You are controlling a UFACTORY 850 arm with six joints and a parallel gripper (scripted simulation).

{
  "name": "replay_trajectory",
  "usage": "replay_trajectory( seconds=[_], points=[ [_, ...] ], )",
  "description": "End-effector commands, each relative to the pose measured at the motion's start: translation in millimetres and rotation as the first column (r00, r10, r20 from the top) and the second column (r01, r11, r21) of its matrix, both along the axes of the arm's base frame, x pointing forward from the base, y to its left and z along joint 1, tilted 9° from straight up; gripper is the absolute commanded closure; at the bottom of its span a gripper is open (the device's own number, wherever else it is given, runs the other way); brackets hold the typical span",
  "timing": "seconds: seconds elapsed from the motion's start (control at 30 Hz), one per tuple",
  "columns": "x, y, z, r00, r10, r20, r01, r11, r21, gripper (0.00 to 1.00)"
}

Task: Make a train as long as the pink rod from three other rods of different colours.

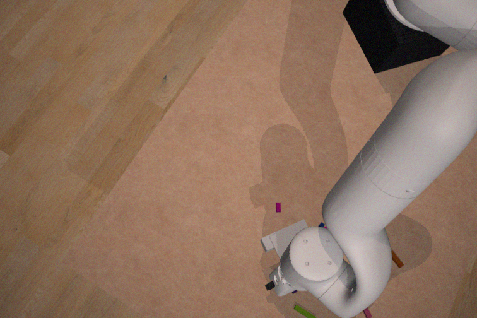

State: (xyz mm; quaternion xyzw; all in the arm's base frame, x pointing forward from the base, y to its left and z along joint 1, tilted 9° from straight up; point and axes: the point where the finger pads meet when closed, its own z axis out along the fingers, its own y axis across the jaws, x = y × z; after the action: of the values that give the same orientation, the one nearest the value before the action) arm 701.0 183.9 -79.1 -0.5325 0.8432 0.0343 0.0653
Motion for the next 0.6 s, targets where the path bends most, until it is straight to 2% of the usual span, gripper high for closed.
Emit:
replay_trajectory(
  seconds=[0.0, 0.57],
  points=[
    [1.2, 0.3, 0.5, 1.0, 0.0, 0.002, 0.0, 1.0, 0.001, 0.76],
    [2.0, 1.7, -10.4, 1.0, 0.0, 0.002, 0.0, 1.0, 0.001, 0.76]
  ],
)
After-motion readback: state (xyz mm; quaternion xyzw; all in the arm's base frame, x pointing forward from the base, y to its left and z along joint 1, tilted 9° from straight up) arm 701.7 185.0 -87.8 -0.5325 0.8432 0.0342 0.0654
